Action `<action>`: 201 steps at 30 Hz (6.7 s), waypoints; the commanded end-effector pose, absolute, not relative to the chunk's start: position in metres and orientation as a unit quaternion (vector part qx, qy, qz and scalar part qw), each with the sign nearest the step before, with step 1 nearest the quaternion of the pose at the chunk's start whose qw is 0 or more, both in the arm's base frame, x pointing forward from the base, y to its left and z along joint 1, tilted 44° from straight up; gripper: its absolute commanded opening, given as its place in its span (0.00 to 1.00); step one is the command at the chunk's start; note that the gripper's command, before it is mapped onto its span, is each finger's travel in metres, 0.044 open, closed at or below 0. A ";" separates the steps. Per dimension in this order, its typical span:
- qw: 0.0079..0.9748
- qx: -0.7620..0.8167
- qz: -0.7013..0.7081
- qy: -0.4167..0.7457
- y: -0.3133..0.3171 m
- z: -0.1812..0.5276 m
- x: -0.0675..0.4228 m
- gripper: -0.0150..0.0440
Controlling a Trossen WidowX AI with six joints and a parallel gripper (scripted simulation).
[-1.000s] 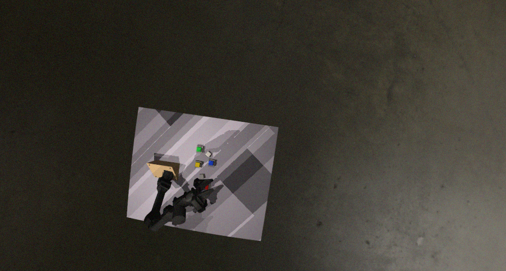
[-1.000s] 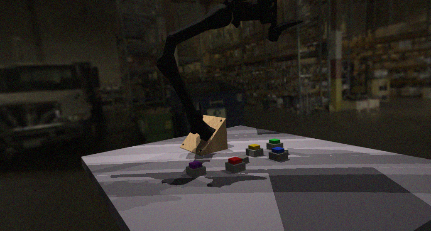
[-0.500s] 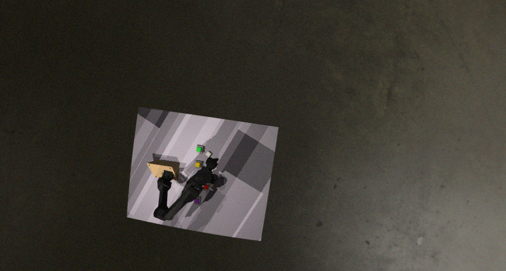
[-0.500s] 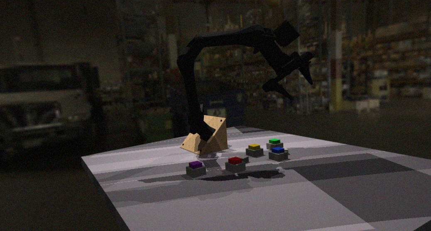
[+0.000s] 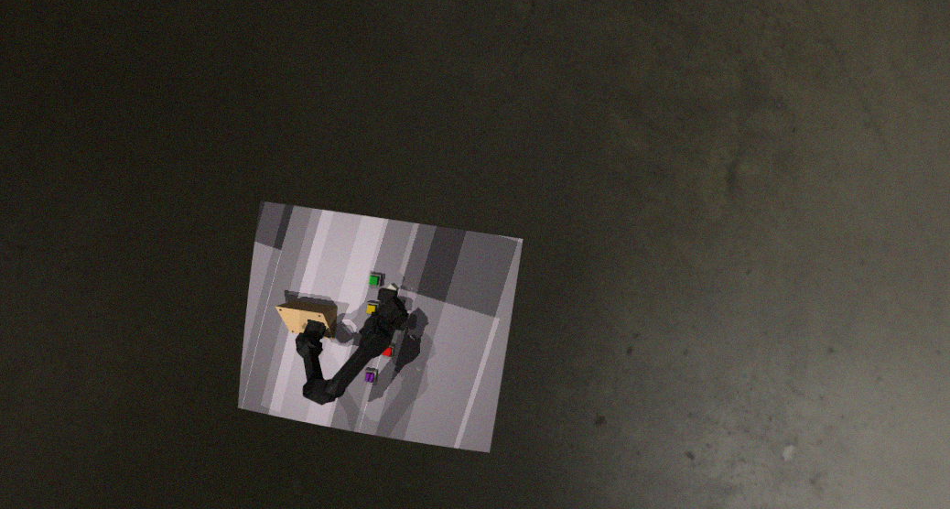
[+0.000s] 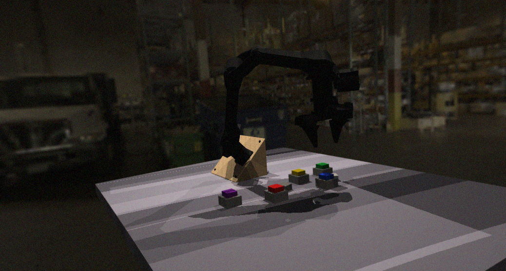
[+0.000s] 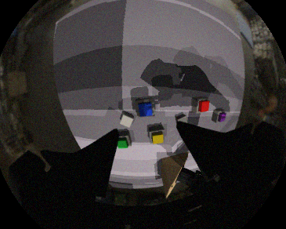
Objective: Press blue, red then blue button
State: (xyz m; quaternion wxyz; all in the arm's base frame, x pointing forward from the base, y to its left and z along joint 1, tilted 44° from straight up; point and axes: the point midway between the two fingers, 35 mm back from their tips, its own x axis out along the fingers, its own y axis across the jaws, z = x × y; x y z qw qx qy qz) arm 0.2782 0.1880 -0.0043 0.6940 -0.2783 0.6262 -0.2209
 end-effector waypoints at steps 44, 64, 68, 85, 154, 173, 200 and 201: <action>0.685 -0.295 -0.223 0.628 0.127 -0.067 0.286 0.29; 0.685 -0.295 -0.223 0.628 0.118 -0.076 0.287 0.29; 0.685 -0.295 -0.223 0.628 0.118 -0.076 0.287 0.29; 0.685 -0.295 -0.222 0.628 0.150 -0.044 0.283 0.29; 0.683 -0.299 -0.227 0.627 -0.018 0.051 0.287 0.29; 0.683 -0.297 -0.226 0.627 -0.002 0.068 0.285 0.29; 0.683 -0.305 -0.208 0.631 0.140 0.046 0.287 0.29; 0.683 -0.303 -0.210 0.631 0.151 0.034 0.285 0.29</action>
